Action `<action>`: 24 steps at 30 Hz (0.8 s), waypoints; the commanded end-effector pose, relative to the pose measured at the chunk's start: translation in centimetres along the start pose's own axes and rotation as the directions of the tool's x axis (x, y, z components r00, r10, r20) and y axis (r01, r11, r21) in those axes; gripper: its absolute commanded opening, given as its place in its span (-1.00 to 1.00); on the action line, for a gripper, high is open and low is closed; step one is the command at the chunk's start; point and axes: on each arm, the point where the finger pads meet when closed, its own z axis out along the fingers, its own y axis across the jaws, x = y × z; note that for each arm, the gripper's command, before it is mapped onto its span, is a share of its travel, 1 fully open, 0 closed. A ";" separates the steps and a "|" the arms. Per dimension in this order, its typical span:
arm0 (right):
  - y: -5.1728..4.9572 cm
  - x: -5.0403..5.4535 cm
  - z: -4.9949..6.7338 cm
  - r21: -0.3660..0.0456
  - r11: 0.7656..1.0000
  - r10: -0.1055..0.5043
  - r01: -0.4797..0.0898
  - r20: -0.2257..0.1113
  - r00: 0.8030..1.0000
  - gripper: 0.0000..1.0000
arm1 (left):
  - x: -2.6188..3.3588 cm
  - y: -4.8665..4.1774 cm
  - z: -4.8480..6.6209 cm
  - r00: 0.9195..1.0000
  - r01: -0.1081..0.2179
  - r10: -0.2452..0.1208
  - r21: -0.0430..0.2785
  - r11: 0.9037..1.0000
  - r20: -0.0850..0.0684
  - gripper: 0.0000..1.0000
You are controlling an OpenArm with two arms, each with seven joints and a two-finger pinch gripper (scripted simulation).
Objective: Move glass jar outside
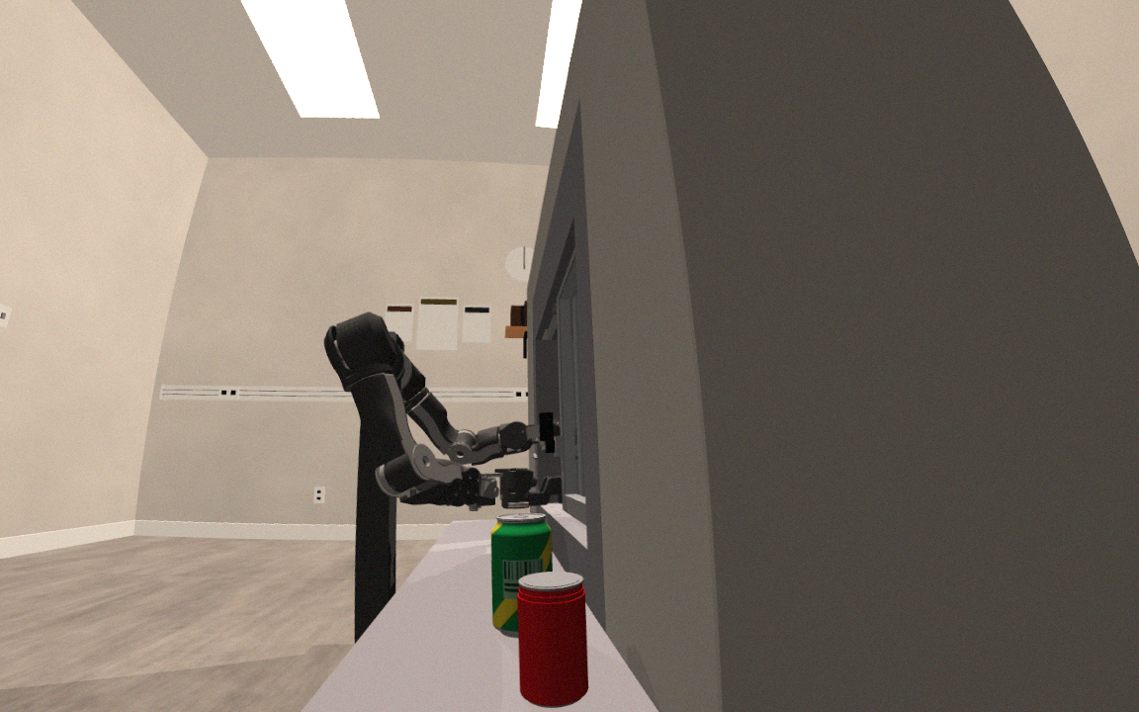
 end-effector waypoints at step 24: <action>0.5 0.2 0.4 -0.019 1.000 0.002 -0.002 -0.001 1.000 -1.00 | -1.26 0.01 -3.2 0.992 0.003 -0.002 0.003 1.000 -0.124 1.00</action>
